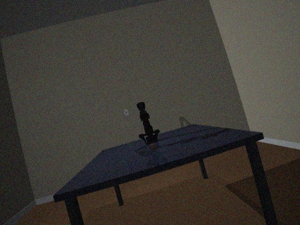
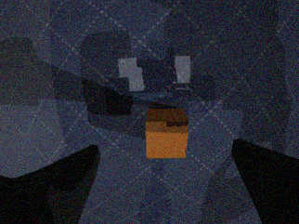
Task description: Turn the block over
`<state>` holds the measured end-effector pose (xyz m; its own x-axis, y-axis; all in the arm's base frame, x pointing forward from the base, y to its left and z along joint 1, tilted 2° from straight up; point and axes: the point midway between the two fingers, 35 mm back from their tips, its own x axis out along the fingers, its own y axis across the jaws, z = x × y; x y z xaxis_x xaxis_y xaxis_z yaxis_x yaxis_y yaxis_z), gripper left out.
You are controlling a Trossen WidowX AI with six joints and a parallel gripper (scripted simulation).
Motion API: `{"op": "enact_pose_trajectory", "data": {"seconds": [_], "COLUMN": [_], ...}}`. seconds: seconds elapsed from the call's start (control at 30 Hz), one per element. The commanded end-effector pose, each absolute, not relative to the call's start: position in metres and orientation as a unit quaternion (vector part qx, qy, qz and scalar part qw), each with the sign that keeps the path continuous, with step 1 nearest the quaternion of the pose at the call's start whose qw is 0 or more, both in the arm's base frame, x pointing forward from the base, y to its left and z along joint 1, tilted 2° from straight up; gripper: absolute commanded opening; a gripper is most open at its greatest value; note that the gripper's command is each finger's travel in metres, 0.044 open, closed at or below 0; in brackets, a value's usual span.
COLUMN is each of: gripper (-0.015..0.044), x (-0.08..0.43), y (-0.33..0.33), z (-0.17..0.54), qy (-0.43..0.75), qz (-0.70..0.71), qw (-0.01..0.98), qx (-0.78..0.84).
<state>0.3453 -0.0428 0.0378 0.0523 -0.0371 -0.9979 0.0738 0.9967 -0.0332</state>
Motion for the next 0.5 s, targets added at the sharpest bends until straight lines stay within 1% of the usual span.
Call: {"op": "enact_pose_trajectory", "data": {"seconds": [0.0,0.47], "gripper": [0.0440,0.0440], "x": [0.345,0.346], "y": [-0.044,-0.045], "z": [0.031,0.008], "qy": [0.688,0.688], "qz": [-0.040,-0.040], "qw": [0.725,0.724], "qx": [0.012,0.012]}}
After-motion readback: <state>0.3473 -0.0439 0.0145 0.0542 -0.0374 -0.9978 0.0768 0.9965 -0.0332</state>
